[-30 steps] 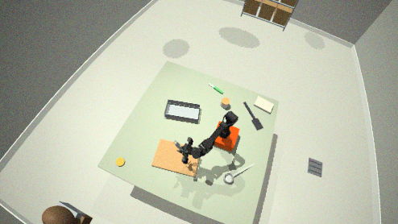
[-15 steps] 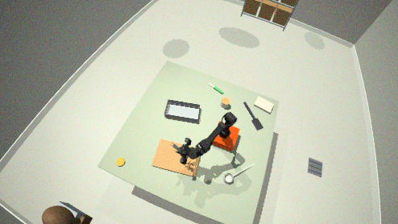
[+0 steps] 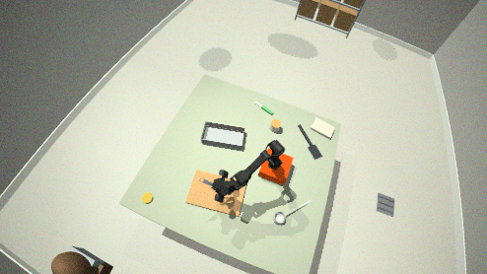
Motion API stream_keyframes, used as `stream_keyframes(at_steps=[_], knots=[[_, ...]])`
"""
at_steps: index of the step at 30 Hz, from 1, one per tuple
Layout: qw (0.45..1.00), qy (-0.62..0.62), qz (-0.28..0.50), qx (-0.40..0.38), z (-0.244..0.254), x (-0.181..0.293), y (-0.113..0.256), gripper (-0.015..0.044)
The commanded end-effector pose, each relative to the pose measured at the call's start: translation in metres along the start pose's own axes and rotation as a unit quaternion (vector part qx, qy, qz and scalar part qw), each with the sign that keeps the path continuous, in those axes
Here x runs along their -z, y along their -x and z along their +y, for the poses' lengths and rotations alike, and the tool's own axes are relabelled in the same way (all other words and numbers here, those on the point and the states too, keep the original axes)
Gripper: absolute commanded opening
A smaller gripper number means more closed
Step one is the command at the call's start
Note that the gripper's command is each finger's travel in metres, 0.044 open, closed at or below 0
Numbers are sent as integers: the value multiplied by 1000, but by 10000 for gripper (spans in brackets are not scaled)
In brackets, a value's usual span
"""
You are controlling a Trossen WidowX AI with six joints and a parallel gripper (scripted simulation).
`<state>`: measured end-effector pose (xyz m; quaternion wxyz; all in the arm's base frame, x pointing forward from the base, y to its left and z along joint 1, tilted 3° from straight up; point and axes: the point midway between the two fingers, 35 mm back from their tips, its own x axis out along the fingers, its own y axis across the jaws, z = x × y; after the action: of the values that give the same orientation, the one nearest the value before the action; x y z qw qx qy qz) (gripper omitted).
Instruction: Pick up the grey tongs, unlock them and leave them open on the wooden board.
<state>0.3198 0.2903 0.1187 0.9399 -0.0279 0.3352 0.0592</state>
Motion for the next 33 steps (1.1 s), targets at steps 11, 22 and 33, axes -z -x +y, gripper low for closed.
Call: stream_keyframes(at_steps=[11,22,33], knots=[[992,5,128,-10,2,8,-21,-150],[972,-6,236,-15,-3,18,-29,-150],[938,-32,344,-19,-9,26,-29,-150]])
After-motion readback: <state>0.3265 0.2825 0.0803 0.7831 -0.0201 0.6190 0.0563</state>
